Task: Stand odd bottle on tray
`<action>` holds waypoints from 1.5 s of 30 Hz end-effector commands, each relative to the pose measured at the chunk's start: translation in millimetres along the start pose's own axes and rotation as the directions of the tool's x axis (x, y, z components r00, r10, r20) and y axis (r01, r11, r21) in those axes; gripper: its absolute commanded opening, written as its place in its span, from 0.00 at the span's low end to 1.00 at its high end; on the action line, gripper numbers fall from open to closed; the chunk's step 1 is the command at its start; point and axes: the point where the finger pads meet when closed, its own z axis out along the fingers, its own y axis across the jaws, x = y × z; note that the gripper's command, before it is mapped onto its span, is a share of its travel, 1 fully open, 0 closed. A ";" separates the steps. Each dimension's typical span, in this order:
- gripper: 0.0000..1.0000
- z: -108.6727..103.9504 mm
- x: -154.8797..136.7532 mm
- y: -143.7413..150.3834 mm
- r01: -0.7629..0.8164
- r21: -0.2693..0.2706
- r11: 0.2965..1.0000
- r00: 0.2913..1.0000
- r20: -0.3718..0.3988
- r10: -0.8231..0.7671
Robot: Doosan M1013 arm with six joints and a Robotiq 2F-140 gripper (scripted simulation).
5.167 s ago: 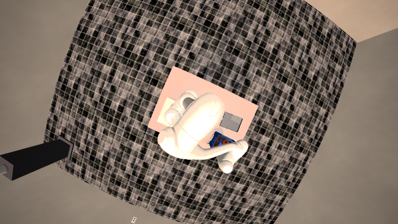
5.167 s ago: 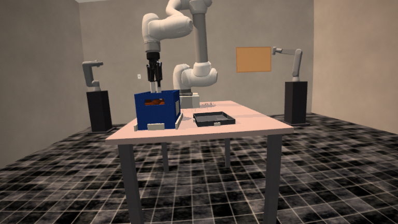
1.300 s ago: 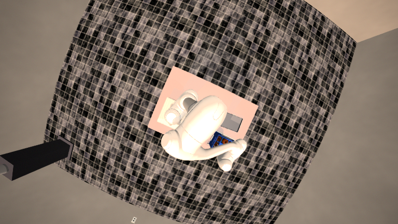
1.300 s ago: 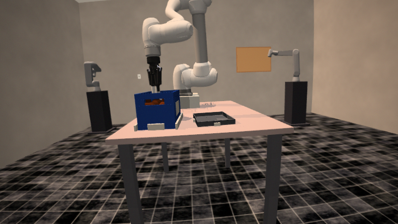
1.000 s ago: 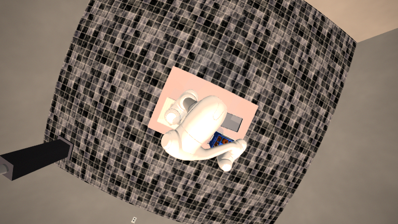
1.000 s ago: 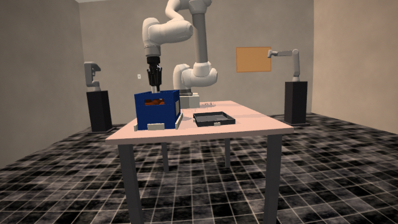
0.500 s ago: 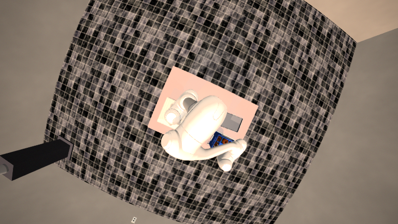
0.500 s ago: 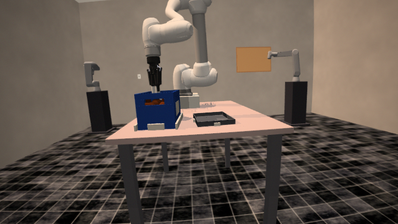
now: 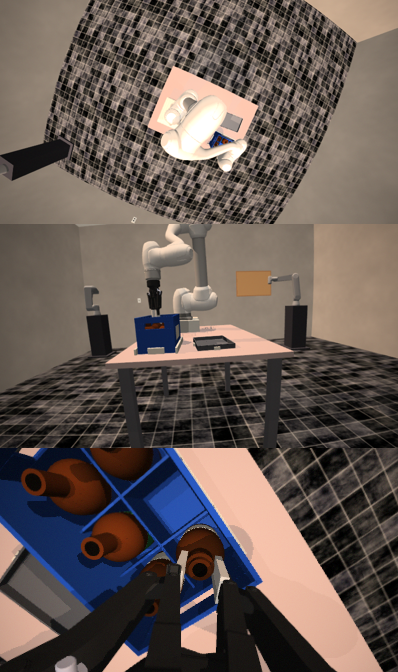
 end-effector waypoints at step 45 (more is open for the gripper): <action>0.00 -37.1 1.3 1.5 0.000 0.000 1.000 1.000 0.000 0.000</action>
